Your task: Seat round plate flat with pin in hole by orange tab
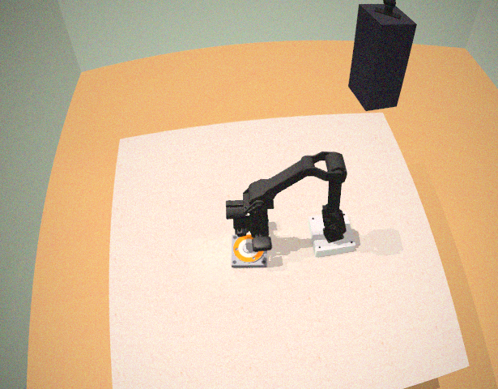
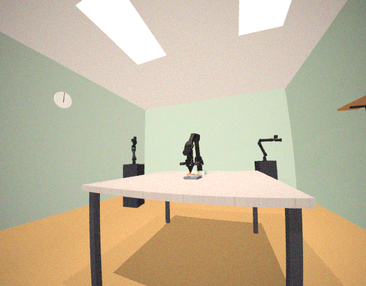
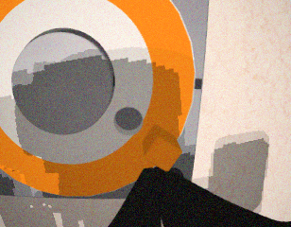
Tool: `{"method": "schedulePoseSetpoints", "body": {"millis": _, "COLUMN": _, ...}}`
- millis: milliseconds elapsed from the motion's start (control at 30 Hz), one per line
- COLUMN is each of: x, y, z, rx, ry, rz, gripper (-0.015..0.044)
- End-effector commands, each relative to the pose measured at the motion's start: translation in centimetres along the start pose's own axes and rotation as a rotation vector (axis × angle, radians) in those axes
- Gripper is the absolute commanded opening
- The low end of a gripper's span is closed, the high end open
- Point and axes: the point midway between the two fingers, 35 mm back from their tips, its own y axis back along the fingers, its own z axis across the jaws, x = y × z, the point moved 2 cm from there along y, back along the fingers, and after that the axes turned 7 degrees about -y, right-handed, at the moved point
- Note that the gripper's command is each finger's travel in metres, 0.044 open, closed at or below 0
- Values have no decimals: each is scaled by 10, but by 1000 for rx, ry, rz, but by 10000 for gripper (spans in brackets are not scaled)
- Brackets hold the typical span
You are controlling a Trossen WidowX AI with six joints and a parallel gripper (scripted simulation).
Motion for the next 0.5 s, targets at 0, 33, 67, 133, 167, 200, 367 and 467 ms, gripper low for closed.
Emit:
{"method": "schedulePoseSetpoints", "body": {"millis": 0, "x": -7, "y": 2, "z": -5, "rx": 4, "ry": 2, "rz": -5, "gripper": 0}}
{"method": "schedulePoseSetpoints", "body": {"millis": 33, "x": -7, "y": 2, "z": -5, "rx": 4, "ry": 2, "rz": -5, "gripper": 0}}
{"method": "schedulePoseSetpoints", "body": {"millis": 67, "x": -8, "y": 2, "z": -6, "rx": 4, "ry": 2, "rz": -5, "gripper": 0}}
{"method": "schedulePoseSetpoints", "body": {"millis": 133, "x": -10, "y": 2, "z": -7, "rx": 4, "ry": 2, "rz": -5, "gripper": 0}}
{"method": "schedulePoseSetpoints", "body": {"millis": 167, "x": -11, "y": 2, "z": -8, "rx": 4, "ry": 2, "rz": -6, "gripper": 0}}
{"method": "schedulePoseSetpoints", "body": {"millis": 200, "x": -12, "y": 2, "z": -8, "rx": 4, "ry": 2, "rz": -6, "gripper": 0}}
{"method": "schedulePoseSetpoints", "body": {"millis": 367, "x": -15, "y": 2, "z": -10, "rx": 5, "ry": 2, "rz": -6, "gripper": 0}}
{"method": "schedulePoseSetpoints", "body": {"millis": 467, "x": -17, "y": 2, "z": -11, "rx": 5, "ry": 2, "rz": -6, "gripper": 0}}
